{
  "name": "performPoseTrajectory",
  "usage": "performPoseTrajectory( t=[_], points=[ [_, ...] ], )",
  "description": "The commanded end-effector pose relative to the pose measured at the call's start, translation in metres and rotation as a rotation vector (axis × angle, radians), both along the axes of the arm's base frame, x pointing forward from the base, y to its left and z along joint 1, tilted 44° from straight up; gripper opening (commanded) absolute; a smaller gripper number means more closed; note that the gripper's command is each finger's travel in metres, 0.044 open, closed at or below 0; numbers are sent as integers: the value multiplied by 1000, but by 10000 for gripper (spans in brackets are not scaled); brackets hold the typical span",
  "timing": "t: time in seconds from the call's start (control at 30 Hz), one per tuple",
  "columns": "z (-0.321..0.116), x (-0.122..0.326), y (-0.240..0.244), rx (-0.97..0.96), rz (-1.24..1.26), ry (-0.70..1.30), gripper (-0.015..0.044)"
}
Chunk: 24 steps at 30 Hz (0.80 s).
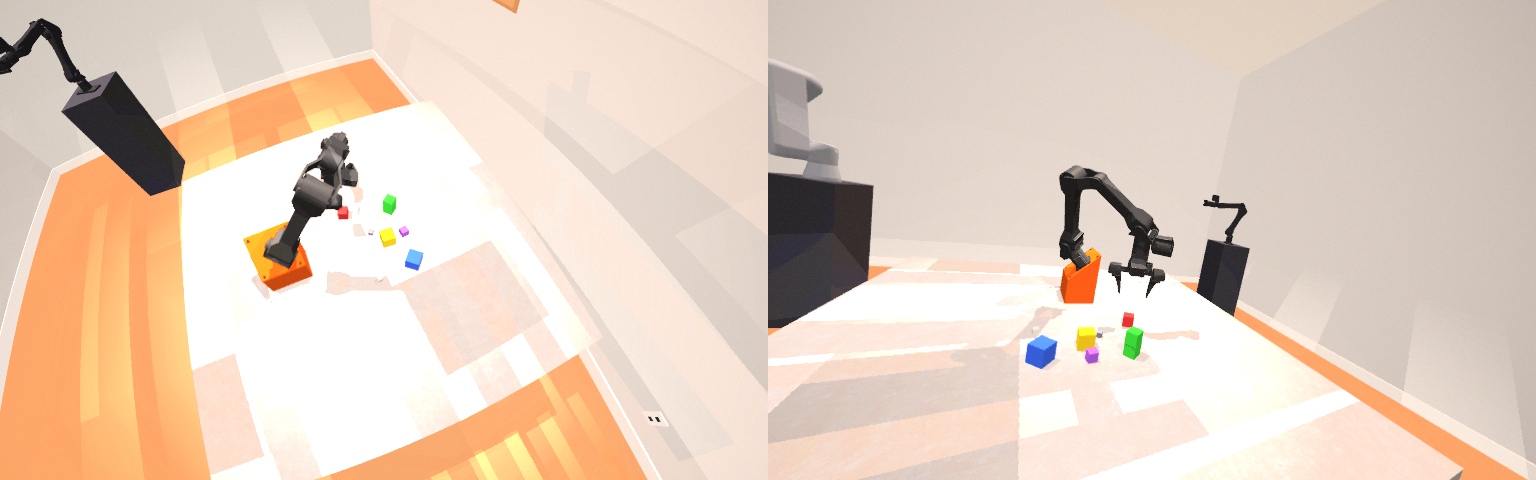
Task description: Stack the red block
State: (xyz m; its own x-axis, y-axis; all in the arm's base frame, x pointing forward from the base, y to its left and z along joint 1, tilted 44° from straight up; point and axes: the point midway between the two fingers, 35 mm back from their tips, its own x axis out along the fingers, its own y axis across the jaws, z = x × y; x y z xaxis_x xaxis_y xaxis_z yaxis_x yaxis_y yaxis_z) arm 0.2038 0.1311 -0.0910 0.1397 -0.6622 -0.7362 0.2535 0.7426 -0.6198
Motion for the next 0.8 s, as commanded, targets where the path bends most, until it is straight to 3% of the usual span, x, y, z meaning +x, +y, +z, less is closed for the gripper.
performPoseTrajectory(
  t=[0.0,0.2,0.77],
  points=[
    [-7,2,-6,-2,-12,-3,440],
    [-36,8,-34,-4,-13,-4,440],
    [-51,13,-48,-5,-12,-5,440]
  ],
)
